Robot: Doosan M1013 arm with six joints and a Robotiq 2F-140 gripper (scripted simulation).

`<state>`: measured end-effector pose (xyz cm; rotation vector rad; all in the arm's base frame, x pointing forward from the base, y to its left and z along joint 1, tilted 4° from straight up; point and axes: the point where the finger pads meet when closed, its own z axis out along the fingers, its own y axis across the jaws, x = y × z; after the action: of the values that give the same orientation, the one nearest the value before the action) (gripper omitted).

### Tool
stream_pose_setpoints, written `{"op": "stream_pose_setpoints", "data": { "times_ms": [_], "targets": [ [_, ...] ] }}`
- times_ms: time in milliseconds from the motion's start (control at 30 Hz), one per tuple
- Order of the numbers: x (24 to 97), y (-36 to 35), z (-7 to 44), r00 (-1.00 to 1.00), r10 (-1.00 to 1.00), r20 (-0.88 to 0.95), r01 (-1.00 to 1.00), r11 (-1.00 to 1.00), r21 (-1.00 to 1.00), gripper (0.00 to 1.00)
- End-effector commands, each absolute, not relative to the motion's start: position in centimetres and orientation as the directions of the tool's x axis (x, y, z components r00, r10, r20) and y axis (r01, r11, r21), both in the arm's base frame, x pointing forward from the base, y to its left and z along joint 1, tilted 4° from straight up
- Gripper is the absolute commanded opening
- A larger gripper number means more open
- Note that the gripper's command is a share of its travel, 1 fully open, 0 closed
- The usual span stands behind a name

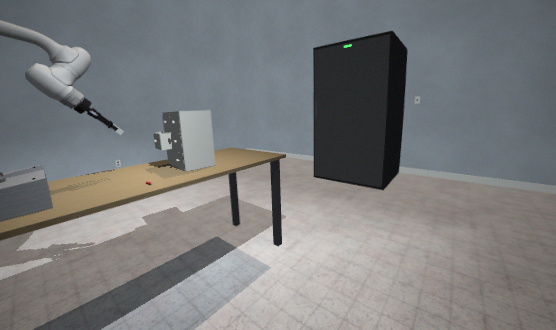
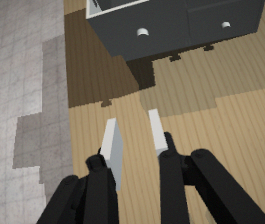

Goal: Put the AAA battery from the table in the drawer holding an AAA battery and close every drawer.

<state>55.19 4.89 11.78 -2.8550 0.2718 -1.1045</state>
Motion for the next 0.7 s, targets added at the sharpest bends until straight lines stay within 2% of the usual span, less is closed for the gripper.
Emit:
{"op": "stream_pose_setpoints", "data": {
  "times_ms": [0, 667],
  "targets": [
    [53.9, 5.2, 13.3, 0.876, -0.199, 0.44, -0.19, -0.98, -0.064, 0.2],
    [51.9, 5.7, 15.6, 0.873, -0.207, 0.441, -0.144, -0.974, -0.173, 0.2]
  ]
}}
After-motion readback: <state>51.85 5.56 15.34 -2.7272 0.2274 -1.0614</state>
